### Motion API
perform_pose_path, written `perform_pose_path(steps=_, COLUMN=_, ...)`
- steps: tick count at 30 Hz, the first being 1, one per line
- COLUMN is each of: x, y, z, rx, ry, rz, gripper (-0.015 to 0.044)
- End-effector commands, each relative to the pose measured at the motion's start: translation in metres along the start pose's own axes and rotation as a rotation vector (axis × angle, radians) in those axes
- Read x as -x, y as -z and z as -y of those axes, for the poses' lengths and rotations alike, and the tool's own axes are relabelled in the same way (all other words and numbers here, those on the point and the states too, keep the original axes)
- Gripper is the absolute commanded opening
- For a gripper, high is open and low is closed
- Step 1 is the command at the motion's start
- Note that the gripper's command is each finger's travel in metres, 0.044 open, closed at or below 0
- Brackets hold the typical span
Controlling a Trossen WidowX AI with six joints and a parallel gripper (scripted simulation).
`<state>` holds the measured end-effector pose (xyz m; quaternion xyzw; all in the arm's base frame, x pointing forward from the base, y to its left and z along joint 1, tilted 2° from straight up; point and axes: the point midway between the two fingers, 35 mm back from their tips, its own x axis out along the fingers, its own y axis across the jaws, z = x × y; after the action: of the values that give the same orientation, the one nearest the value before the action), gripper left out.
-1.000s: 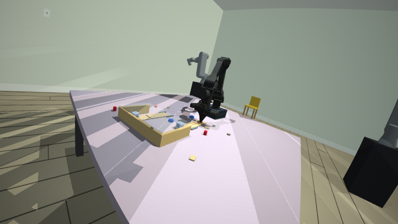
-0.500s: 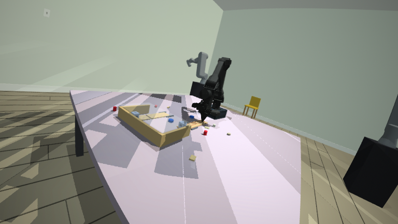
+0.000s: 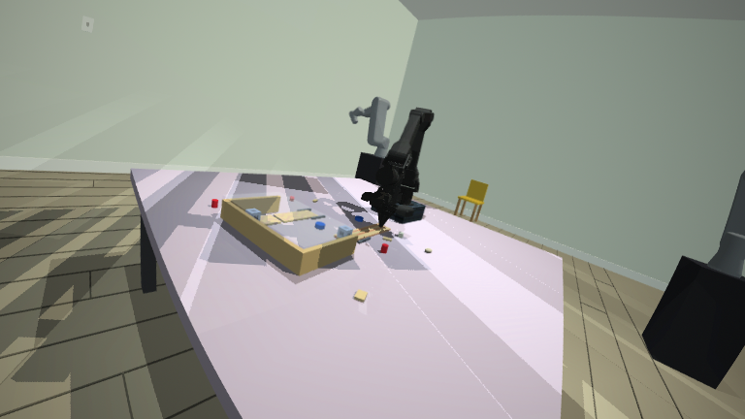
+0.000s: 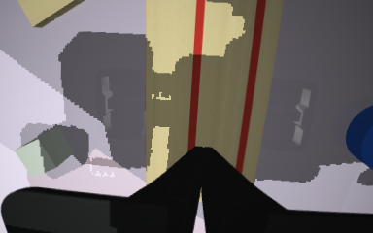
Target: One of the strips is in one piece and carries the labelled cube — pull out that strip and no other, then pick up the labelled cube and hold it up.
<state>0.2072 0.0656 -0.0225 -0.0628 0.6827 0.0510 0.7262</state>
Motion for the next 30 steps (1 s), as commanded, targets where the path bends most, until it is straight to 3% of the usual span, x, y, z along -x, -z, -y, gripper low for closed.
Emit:
perform_pose_path(steps=1, x=-0.004, y=0.01, z=0.001, rx=-0.002, ry=0.002, rz=-0.028, gripper=0.0)
perform_pose_path(steps=22, x=-0.004, y=0.01, z=0.001, rx=-0.002, ry=0.002, rz=-0.028, gripper=0.0)
perform_pose_path(steps=27, x=0.04, y=-0.002, z=0.0, rx=-0.002, ry=0.002, rz=-0.025, gripper=0.0)
perform_pose_path(steps=30, x=0.042, y=-0.002, z=0.0, rx=-0.002, ry=0.002, rz=-0.027, gripper=0.0)
